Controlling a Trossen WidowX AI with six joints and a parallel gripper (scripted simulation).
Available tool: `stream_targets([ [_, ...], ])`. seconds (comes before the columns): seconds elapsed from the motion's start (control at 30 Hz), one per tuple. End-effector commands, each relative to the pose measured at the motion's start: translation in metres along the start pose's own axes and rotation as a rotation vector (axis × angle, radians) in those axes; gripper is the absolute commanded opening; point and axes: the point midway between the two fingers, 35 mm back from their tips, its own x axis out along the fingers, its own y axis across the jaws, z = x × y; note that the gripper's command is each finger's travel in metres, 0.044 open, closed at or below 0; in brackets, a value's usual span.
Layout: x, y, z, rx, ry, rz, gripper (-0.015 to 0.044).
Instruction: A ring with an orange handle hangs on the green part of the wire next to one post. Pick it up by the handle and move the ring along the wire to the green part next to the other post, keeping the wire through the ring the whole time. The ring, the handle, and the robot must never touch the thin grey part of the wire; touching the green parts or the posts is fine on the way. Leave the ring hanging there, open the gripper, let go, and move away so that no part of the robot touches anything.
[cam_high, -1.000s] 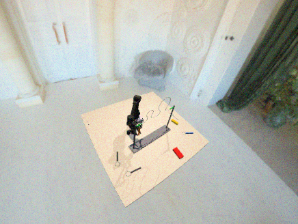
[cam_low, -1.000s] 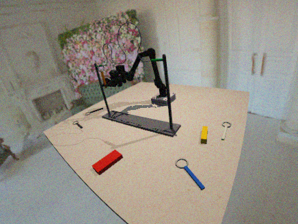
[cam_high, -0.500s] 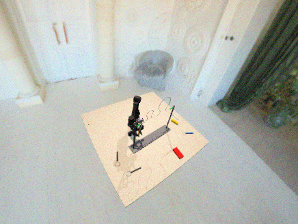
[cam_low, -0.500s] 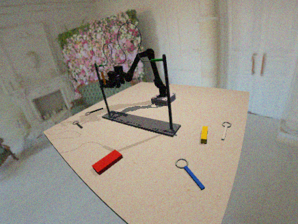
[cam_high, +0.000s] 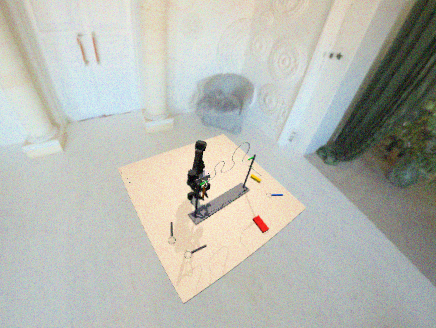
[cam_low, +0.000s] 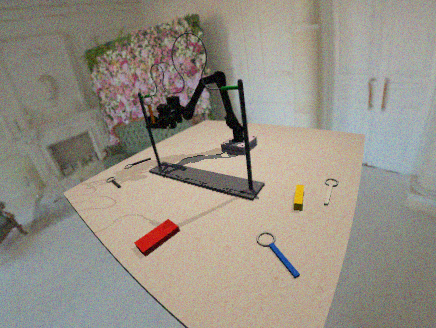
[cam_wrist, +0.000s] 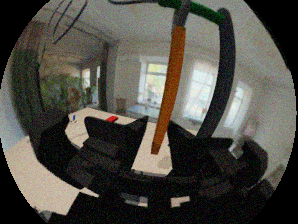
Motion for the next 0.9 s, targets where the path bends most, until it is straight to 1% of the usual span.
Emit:
stream_targets([
  [0.0,0.000,0.000,0.000,0.000,0.000,0.000,0.0081],
  [0.3,0.000,0.000,0.000,0.000,0.000,0.000,-0.0150],
  [0.6,0.000,0.000,0.001,0.000,0.000,0.000,-0.0150],
  [0.87,0.000,0.002,0.016,-0.005,-0.001,0.001,-0.0150],
])
